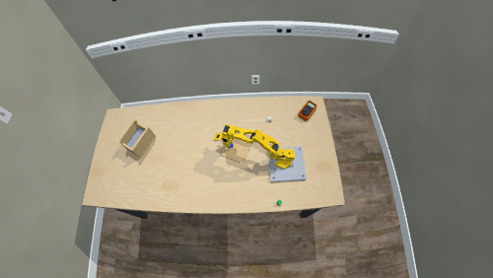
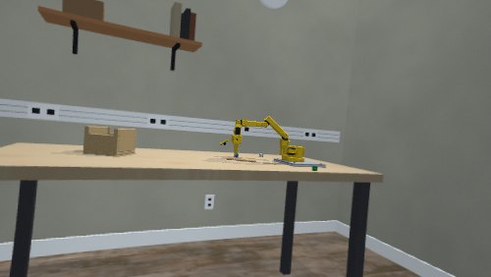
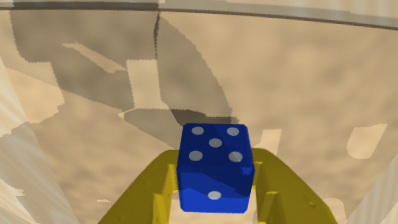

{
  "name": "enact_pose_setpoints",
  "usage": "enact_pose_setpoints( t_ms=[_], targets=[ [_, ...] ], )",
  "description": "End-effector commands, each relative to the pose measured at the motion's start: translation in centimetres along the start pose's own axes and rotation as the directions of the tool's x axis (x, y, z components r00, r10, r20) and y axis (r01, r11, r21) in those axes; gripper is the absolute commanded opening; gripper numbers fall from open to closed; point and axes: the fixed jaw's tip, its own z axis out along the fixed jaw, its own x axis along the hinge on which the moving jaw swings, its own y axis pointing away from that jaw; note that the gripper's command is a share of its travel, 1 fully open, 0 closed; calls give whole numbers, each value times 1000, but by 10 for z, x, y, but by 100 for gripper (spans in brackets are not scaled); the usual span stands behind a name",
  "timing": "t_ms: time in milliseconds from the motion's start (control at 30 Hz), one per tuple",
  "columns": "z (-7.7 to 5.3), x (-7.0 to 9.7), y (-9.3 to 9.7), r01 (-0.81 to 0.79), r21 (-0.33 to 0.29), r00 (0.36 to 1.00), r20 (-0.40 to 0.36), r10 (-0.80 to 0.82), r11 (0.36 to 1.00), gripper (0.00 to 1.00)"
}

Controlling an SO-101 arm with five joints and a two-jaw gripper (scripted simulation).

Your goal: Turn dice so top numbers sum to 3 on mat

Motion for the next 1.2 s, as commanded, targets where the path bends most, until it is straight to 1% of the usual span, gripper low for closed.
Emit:
enact_pose_setpoints(
  t_ms=[0, 267, 1033, 1167],
  targets=[
    [6, 3, -2, -2, 0, 1000, -24, 2, 1000, 0],
    [8, 3, -2, -2, 0, 1000, -24, 2, 1000, 0],
    [10, 3, -2, -2, 0, 1000, -24, 2, 1000, 0],
    [10, 3, -2, -2, 0, 1000, -24, 2, 1000, 2]
  ],
)
